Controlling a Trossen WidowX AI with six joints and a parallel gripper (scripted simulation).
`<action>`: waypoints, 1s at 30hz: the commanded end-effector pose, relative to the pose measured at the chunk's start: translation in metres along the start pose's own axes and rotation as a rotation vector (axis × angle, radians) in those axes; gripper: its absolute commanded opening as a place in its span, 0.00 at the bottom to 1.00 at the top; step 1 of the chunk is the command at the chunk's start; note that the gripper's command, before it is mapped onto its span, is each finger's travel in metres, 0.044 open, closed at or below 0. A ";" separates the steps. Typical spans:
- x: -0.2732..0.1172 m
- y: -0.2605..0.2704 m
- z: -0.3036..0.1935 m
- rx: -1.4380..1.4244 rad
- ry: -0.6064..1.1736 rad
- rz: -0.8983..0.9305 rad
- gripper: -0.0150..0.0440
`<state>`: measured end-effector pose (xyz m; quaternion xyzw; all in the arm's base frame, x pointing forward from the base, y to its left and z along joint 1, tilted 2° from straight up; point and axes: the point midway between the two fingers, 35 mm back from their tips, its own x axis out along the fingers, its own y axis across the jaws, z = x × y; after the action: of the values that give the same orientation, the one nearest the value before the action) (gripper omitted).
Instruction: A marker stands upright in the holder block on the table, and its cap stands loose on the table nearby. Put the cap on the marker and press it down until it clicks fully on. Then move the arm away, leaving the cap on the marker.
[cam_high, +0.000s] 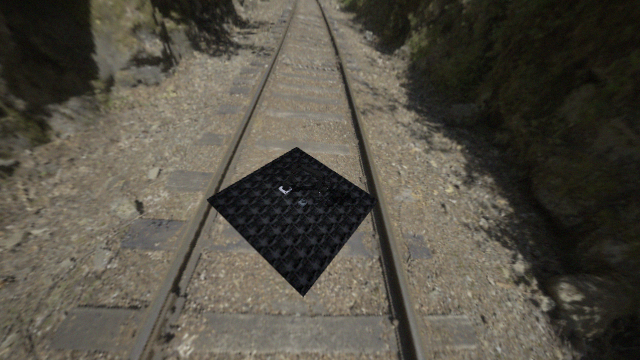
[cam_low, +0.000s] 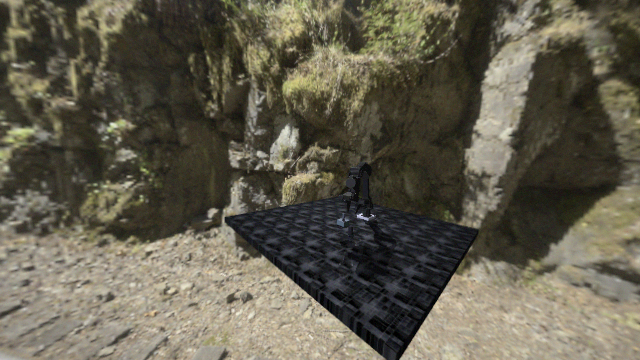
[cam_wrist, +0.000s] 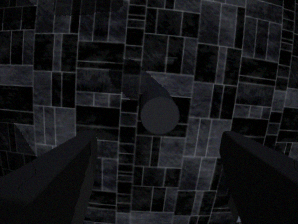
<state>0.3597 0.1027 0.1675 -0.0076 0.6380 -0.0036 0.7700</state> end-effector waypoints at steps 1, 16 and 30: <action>0.020 -0.015 -0.014 -0.046 0.135 -0.003 0.68; 0.056 -0.009 -0.018 -0.046 0.135 -0.003 0.68; 0.082 -0.008 -0.020 -0.046 0.135 -0.003 0.68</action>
<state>0.3548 0.0932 0.0899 -0.0244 0.6874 0.0065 0.7258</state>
